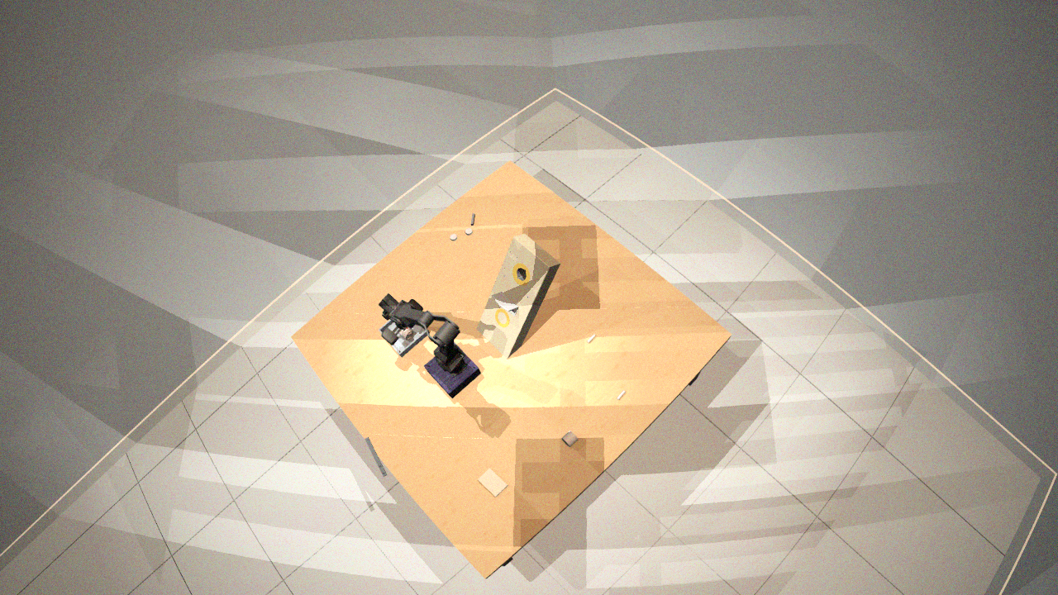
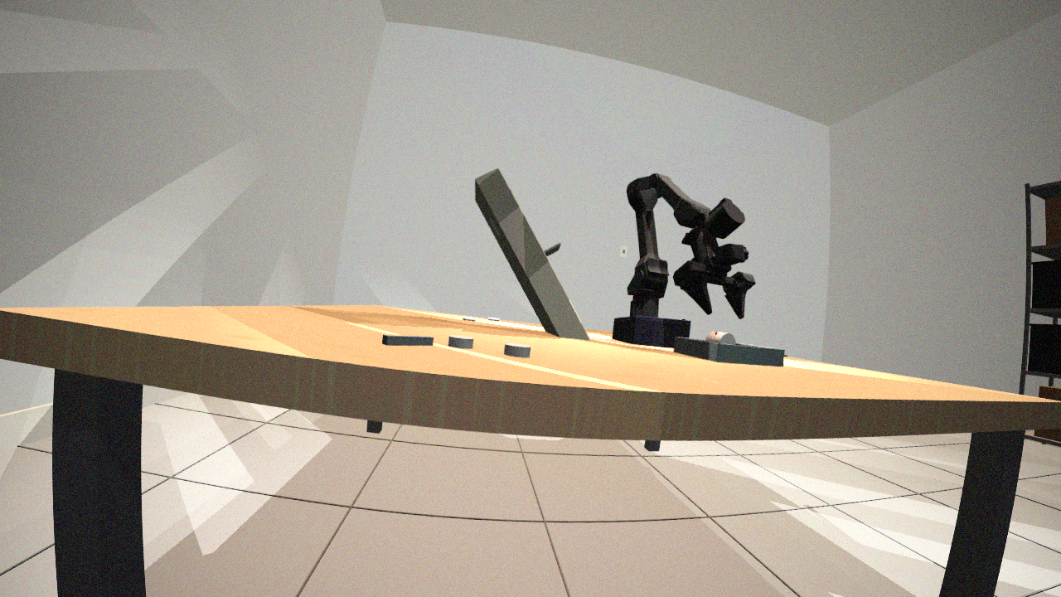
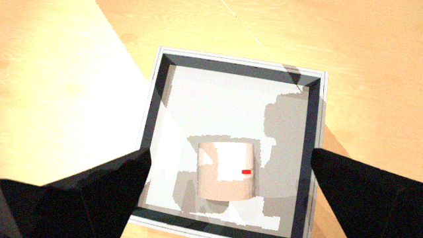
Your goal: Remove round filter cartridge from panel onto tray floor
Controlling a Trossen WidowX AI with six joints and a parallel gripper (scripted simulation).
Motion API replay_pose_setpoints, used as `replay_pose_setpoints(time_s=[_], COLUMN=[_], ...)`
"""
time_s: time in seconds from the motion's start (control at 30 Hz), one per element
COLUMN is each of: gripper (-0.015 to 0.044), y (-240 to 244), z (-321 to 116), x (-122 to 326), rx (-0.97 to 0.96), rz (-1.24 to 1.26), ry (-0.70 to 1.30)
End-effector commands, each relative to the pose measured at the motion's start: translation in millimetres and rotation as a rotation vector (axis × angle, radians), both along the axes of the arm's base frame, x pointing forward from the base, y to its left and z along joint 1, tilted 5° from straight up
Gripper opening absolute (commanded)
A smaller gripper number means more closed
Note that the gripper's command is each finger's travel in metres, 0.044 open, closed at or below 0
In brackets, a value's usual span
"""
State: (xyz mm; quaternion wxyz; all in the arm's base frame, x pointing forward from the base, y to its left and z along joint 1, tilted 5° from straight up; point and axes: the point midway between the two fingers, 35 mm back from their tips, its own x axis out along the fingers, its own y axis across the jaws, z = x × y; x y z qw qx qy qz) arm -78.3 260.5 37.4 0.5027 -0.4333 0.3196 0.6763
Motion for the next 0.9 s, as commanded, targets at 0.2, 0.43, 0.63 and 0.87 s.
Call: replay_pose_setpoints(time_s=[0.2,0.43,0.63,0.87], gripper=[0.0440,0.0440,0.0440,0.0440], y=[7,7,7,7], z=[21,21,21,21], x=[-2,-2,-2,-2], rx=[0.036,0.036,0.036,0.036], rz=[0.000,0.000,0.000,0.000], ry=[0.011,0.011,0.011,0.011])
